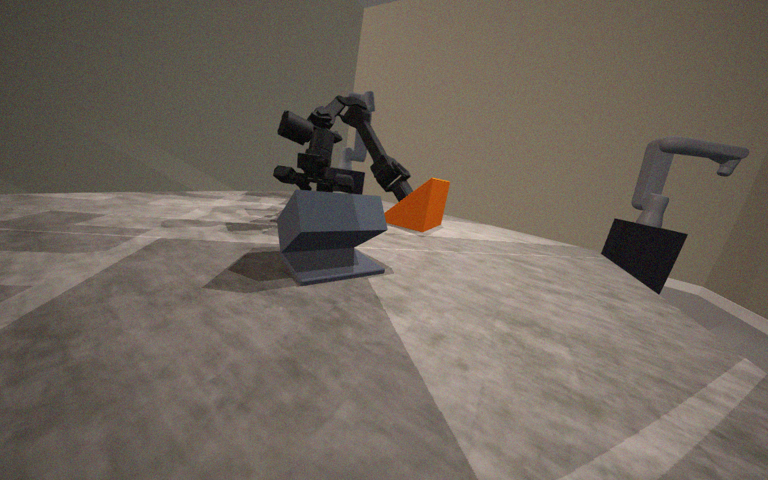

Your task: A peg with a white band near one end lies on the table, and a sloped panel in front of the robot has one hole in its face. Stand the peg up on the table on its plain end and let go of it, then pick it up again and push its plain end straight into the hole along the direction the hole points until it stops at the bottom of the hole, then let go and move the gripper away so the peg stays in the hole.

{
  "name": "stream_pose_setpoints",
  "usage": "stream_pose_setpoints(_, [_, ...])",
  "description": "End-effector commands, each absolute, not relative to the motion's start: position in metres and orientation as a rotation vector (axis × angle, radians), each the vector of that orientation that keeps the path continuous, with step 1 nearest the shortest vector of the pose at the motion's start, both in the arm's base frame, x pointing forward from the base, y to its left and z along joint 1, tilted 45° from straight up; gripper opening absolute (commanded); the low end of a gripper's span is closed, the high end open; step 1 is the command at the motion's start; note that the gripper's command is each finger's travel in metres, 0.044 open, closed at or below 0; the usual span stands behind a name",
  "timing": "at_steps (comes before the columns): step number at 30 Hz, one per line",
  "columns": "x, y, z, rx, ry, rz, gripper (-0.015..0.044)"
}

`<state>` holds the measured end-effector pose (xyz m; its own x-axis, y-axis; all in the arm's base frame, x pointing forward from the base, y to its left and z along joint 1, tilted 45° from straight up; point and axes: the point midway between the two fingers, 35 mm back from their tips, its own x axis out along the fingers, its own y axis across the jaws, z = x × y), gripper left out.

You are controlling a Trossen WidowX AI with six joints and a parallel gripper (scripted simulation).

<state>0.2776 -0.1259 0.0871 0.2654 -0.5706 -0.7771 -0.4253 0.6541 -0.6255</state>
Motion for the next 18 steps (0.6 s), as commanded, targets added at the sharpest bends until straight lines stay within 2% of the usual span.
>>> stream_pose_setpoints(1, [0.2752, -0.1249, 0.0888, -0.926, 1.322, -0.100, 0.0050])
stream_pose_setpoints(18, [0.2672, -0.1227, 0.0967, -0.918, 1.186, -0.030, 0.0050])
